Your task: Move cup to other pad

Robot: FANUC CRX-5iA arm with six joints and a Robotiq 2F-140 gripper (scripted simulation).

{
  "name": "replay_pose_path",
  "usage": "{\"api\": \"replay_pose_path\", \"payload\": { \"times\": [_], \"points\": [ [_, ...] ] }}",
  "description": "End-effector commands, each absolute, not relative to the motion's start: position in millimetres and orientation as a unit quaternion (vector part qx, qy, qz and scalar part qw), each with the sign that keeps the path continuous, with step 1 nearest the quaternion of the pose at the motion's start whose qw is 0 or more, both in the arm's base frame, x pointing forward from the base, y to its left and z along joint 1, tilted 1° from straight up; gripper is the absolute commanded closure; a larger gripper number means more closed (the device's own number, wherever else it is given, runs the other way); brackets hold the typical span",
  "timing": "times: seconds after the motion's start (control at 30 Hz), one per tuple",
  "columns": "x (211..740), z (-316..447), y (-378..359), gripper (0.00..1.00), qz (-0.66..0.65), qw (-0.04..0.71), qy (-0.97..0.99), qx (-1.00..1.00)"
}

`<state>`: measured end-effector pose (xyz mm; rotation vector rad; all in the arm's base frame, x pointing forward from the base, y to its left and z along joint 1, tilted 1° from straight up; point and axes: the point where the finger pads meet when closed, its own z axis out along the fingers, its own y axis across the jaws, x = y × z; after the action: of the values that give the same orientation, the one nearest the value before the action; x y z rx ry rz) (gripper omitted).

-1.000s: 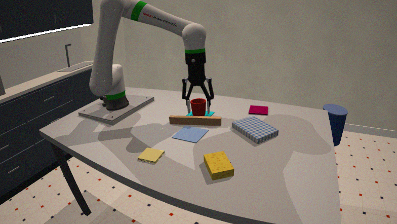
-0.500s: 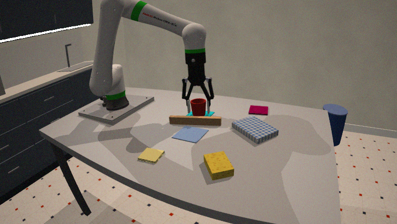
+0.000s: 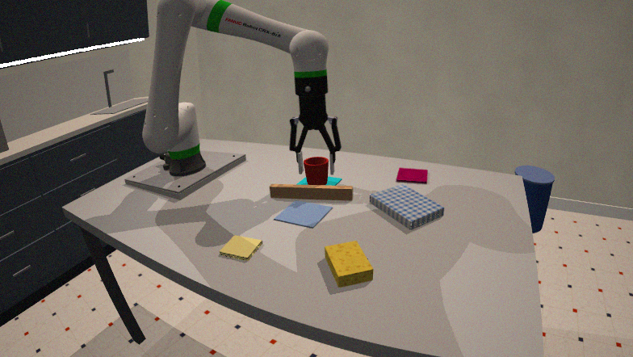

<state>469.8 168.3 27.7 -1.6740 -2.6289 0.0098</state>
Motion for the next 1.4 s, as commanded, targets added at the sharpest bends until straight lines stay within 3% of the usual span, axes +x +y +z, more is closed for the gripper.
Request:
{"api": "replay_pose_path", "payload": {
  "times": [0.0,0.63,1.37],
  "points": [
    [470.3,40.5,168.3,0.41,0.003,0.012,-0.843,-0.537],
    [471.5,92.0,167.8,0.41,0.003,0.012,-0.843,-0.537],
    [471.6,96.9,167.8,0.41,0.003,0.012,-0.843,-0.537]
  ]
}}
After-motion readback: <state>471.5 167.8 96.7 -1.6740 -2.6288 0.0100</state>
